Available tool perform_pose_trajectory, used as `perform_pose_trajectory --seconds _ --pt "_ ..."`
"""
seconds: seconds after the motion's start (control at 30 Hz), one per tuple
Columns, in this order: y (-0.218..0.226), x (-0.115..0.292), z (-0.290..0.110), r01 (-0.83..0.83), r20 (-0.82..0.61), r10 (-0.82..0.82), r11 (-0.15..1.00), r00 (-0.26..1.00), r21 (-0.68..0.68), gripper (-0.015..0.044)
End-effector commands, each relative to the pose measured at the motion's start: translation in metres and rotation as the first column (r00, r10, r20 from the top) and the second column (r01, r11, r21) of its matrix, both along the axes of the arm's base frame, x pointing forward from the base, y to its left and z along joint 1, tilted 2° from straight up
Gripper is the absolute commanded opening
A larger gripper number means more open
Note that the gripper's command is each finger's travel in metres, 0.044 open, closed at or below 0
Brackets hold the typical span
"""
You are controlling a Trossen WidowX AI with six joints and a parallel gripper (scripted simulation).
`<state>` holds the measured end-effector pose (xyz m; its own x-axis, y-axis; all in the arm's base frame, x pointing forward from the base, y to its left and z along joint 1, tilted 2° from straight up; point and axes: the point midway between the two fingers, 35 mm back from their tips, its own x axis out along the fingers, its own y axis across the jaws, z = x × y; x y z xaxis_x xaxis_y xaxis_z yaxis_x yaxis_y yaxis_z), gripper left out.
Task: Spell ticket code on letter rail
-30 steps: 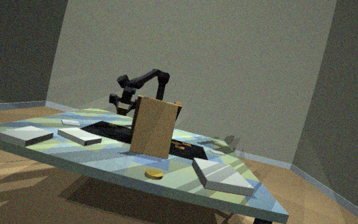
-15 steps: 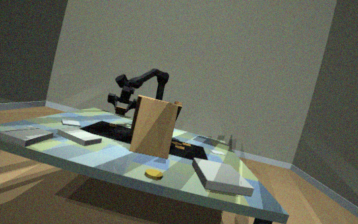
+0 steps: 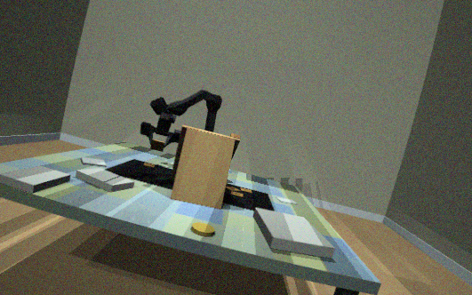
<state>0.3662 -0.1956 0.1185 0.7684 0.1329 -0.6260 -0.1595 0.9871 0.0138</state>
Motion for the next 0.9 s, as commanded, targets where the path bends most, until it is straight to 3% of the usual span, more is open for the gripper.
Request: perform_pose_trajectory --seconds 0.0,0.87 --pt "-0.0015 0.0014 0.0024 -0.007 0.005 0.007 1.000 1.000 -0.003 0.0000" --pt "-0.0064 0.0054 0.0093 -0.007 0.006 0.007 1.000 1.000 -0.004 0.0000"
